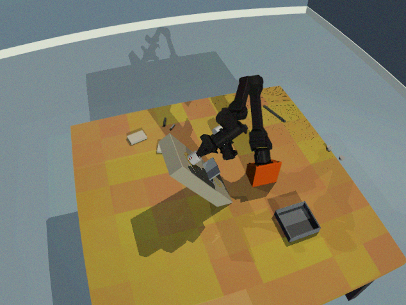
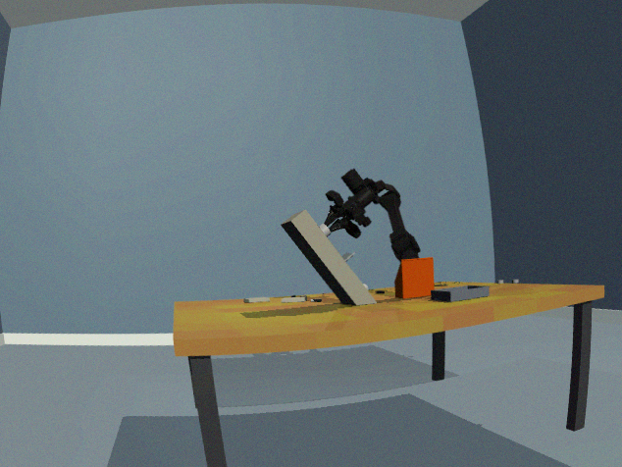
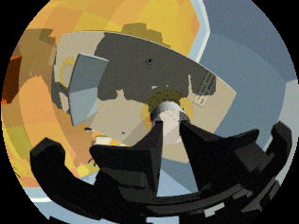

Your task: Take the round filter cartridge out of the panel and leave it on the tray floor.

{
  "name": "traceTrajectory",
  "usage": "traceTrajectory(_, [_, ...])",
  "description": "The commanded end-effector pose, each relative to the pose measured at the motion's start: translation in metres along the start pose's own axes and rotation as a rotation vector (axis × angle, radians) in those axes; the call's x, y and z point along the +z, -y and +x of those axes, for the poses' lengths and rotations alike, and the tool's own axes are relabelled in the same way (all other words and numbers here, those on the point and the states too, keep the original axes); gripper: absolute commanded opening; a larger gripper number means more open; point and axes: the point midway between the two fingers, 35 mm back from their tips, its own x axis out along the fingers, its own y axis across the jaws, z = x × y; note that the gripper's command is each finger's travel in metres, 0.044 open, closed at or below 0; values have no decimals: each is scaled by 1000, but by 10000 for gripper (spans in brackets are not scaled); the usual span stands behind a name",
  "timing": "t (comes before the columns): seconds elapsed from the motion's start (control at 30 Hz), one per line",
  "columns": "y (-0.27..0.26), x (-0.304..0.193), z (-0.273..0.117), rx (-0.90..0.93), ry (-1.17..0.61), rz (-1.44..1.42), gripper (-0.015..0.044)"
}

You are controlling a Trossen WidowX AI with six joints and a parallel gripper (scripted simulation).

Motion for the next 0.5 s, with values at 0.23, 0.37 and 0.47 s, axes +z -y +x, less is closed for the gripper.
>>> traceTrajectory(0.23, [0, -1, -32, -15, 0, 27, 0])
traceTrajectory(0.37, [-2, 0, -31, -15, 0, 27, 0])
traceTrajectory(0.47, [-11, 4, -30, -15, 0, 27, 0])
